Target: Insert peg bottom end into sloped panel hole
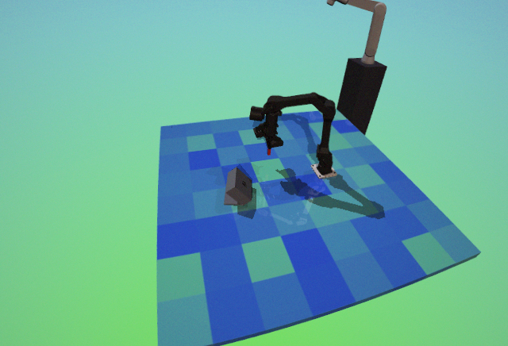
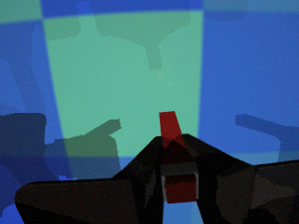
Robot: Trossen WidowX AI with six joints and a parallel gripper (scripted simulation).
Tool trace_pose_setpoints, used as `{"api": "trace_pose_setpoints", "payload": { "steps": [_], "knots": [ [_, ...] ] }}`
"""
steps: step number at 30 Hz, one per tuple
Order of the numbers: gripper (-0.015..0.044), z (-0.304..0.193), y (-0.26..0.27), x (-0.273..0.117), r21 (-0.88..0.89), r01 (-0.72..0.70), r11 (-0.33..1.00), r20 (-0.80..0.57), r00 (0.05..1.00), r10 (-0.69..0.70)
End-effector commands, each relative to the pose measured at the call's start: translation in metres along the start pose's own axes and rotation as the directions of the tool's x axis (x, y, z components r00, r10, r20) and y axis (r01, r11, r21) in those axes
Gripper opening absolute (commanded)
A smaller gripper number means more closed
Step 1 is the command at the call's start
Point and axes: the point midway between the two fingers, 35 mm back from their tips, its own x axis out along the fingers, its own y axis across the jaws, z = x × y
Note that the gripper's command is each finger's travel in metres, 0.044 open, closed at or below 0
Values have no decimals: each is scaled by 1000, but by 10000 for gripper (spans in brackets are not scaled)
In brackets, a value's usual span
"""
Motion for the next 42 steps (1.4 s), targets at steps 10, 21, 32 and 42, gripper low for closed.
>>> {"api": "trace_pose_setpoints", "payload": {
  "steps": [10, 21, 32, 42],
  "knots": [
    [0, 5, 5, -11, -50, 32, 998, 14, 999, -32],
    [0, 13, 13, -10, -128, 77, 989, 34, 997, -73],
    [0, 21, 22, -9, -203, 122, 972, 59, 992, -112],
    [0, 28, 30, -8, -268, 162, 950, 86, 986, -145]
  ]
}}
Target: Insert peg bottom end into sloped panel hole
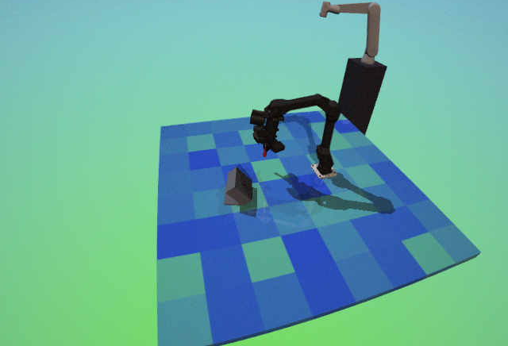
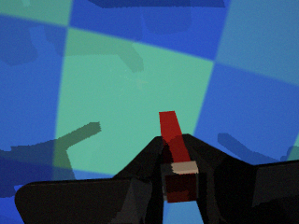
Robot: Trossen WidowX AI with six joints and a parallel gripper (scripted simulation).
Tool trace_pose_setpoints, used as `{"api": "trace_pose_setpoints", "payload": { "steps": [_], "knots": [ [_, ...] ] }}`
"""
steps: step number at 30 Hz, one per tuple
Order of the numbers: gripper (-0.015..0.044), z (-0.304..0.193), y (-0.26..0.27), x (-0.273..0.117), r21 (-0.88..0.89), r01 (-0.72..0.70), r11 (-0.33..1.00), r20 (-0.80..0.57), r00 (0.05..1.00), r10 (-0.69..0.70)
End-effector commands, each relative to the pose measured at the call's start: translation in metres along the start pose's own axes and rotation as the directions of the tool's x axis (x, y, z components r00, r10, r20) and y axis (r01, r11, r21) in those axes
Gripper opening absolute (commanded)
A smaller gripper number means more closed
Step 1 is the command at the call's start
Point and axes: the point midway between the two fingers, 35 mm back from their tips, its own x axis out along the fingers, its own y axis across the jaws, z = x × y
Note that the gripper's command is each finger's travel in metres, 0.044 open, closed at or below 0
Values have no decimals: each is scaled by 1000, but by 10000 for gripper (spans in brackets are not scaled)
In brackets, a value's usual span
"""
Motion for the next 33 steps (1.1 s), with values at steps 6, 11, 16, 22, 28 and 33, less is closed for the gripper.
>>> {"api": "trace_pose_setpoints", "payload": {
  "steps": [6, 11, 16, 22, 28, 33],
  "knots": [
    [0, 7, 6, 0, -62, 38, 997, 17, 999, -37],
    [0, 11, 9, -1, -95, 57, 994, 28, 998, -55],
    [0, 16, 13, -1, -127, 78, 989, 40, 997, -73],
    [0, 21, 17, -2, -165, 102, 981, 56, 994, -94],
    [0, 26, 22, -2, -201, 127, 971, 73, 991, -114],
    [0, 30, 26, -3, -231, 147, 962, 88, 988, -130]
  ]
}}
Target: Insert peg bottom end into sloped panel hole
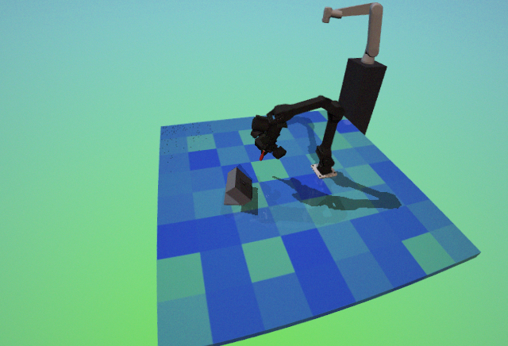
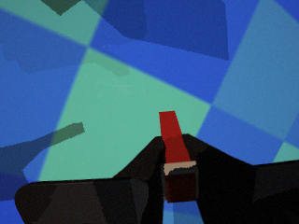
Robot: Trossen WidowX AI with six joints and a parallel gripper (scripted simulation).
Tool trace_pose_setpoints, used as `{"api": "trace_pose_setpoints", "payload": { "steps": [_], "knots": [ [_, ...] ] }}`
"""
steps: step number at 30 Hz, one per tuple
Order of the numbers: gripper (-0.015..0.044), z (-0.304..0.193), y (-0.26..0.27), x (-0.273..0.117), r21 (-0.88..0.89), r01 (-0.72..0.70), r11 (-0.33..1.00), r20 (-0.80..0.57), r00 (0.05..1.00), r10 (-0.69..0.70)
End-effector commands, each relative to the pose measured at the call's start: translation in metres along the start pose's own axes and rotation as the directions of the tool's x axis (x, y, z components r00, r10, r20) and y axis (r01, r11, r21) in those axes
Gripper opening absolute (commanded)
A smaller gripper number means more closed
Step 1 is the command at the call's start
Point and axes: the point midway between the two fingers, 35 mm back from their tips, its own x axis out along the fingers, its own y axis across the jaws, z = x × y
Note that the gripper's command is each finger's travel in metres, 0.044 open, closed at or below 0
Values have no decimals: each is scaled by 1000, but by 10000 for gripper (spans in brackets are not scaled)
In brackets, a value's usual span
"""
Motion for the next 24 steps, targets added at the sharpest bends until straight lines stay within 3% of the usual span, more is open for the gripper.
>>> {"api": "trace_pose_setpoints", "payload": {
  "steps": [1, 24],
  "knots": [
    [0, 3, 2, -1, -26, 18, 999, 7, 1000, -18],
    [0, 26, 17, -7, -161, 111, 981, 70, 992, -100]
  ]
}}
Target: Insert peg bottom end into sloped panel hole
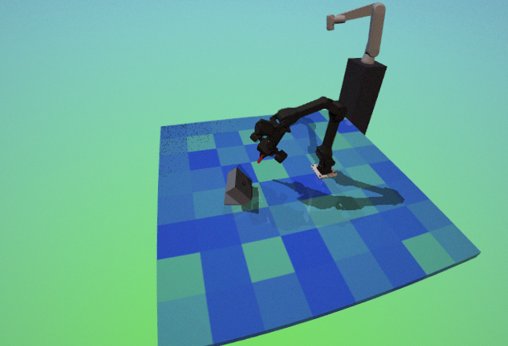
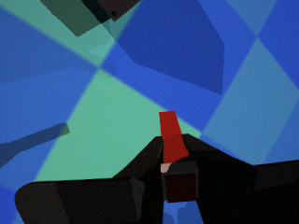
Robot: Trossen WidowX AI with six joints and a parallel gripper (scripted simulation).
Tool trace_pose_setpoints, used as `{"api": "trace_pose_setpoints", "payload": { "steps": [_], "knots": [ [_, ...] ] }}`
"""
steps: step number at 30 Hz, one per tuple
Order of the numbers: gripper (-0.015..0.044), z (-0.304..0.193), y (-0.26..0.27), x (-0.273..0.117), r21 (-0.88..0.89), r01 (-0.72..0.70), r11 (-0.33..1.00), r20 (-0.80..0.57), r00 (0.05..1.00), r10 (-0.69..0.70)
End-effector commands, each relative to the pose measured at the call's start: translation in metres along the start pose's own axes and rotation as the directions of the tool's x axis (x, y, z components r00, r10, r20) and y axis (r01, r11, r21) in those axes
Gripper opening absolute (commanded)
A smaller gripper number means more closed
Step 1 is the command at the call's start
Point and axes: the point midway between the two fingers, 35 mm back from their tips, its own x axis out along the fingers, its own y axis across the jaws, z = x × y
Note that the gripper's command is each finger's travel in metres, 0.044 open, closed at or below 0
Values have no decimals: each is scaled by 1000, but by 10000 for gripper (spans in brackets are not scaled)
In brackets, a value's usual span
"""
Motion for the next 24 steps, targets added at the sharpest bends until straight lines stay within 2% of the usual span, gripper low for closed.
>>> {"api": "trace_pose_setpoints", "payload": {
  "steps": [1, 24],
  "knots": [
    [0, 3, 2, -1, -24, 18, 1000, 8, 1000, -18],
    [0, 27, 15, -10, -147, 111, 983, 75, 992, -101]
  ]
}}
